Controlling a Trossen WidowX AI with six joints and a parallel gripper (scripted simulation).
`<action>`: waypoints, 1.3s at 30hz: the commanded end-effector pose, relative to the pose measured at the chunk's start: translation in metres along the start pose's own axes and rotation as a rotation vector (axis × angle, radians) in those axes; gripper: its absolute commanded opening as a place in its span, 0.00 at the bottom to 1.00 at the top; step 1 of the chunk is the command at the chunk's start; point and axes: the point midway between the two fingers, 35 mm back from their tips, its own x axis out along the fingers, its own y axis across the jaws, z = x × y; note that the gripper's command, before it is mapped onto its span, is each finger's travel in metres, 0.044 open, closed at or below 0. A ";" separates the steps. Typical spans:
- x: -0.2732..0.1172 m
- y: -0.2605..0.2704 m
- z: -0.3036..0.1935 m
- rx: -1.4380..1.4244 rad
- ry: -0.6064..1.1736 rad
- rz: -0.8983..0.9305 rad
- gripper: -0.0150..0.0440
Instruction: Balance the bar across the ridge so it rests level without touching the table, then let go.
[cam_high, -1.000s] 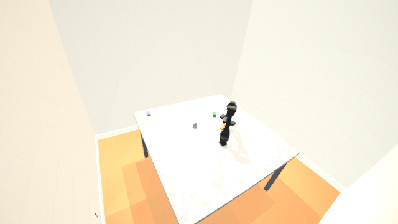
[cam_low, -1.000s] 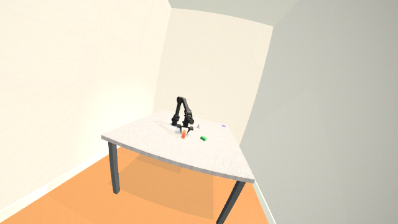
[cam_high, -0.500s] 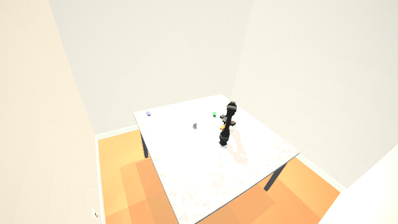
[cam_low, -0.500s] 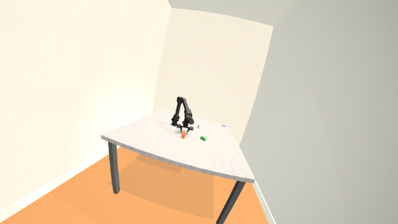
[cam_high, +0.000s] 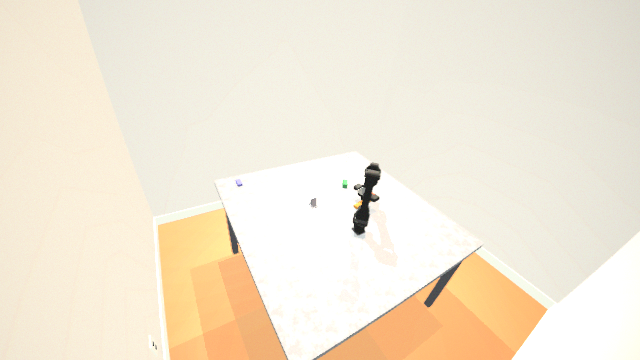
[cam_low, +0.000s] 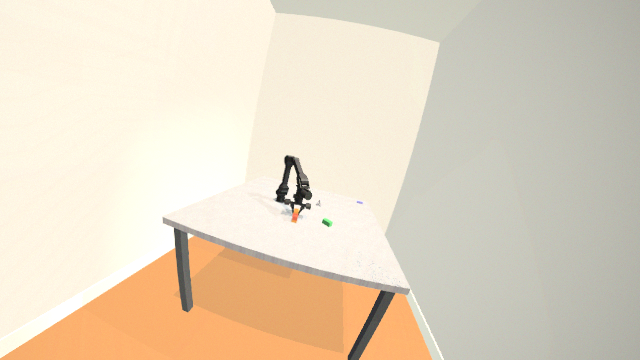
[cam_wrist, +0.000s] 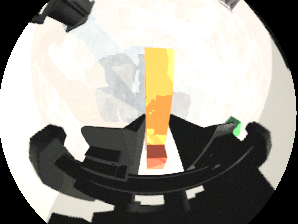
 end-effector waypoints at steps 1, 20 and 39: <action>-0.010 -0.002 -0.003 0.000 0.007 -0.007 0.25; -0.057 -0.004 -0.005 -0.002 0.006 -0.009 0.25; -0.105 -0.001 0.000 -0.004 0.003 -0.010 0.25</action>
